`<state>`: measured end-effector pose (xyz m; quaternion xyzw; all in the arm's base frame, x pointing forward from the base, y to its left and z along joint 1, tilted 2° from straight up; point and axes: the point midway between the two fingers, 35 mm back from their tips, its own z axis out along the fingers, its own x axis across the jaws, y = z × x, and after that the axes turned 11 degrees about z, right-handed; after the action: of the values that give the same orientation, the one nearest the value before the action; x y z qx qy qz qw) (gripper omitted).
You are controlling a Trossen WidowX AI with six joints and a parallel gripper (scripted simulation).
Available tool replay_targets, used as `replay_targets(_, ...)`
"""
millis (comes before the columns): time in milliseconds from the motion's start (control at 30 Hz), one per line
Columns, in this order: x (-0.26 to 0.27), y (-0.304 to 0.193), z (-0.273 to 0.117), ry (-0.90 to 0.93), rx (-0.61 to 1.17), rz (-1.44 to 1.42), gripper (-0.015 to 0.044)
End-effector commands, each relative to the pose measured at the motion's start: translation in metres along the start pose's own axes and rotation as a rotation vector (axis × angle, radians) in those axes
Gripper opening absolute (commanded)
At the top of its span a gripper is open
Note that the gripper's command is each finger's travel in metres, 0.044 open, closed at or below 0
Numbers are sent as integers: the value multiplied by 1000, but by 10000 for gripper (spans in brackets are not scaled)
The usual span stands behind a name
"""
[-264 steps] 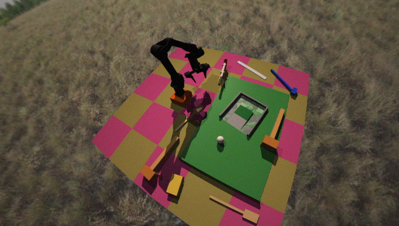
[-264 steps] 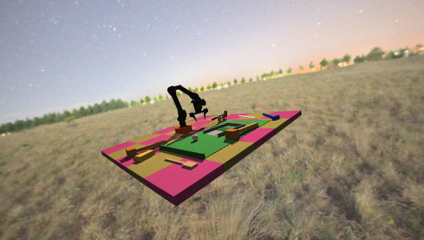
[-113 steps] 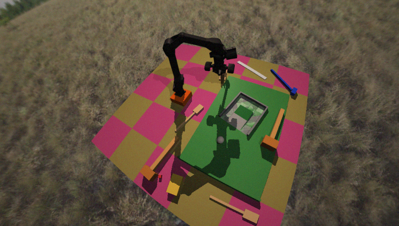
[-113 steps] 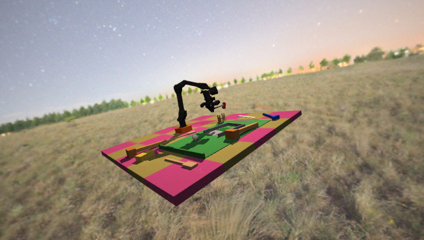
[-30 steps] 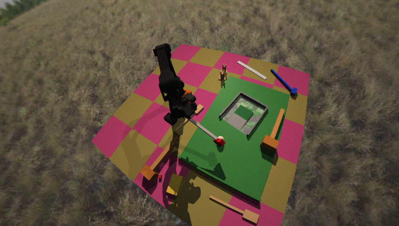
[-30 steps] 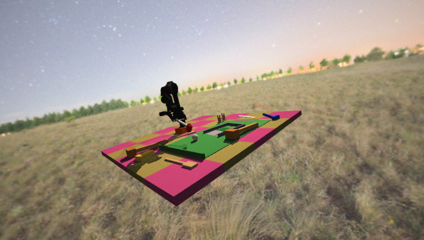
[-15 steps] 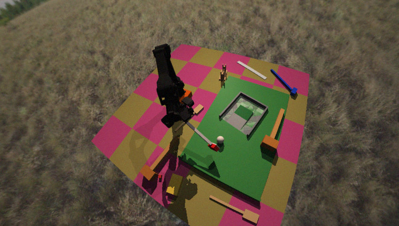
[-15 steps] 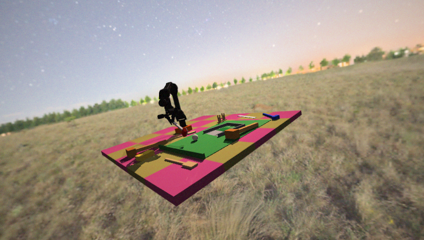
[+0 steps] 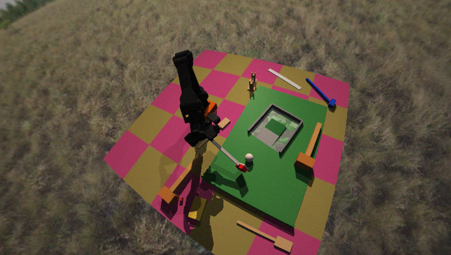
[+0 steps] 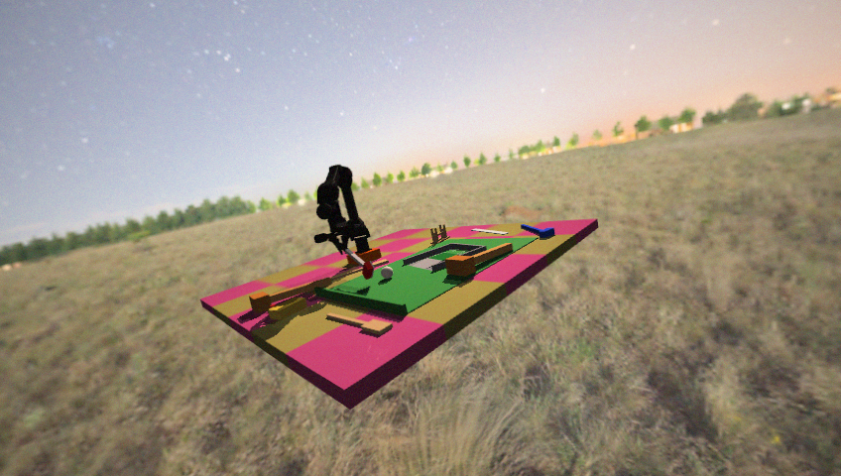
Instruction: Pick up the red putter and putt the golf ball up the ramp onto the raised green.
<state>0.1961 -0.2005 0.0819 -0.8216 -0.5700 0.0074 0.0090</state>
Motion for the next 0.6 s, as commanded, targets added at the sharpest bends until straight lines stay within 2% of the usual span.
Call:
replay_targets(0, -1, 1, 6, -4, -3, 4, 0)
replay_targets(567, 0, 0, 17, 1, 1, 1, 0)
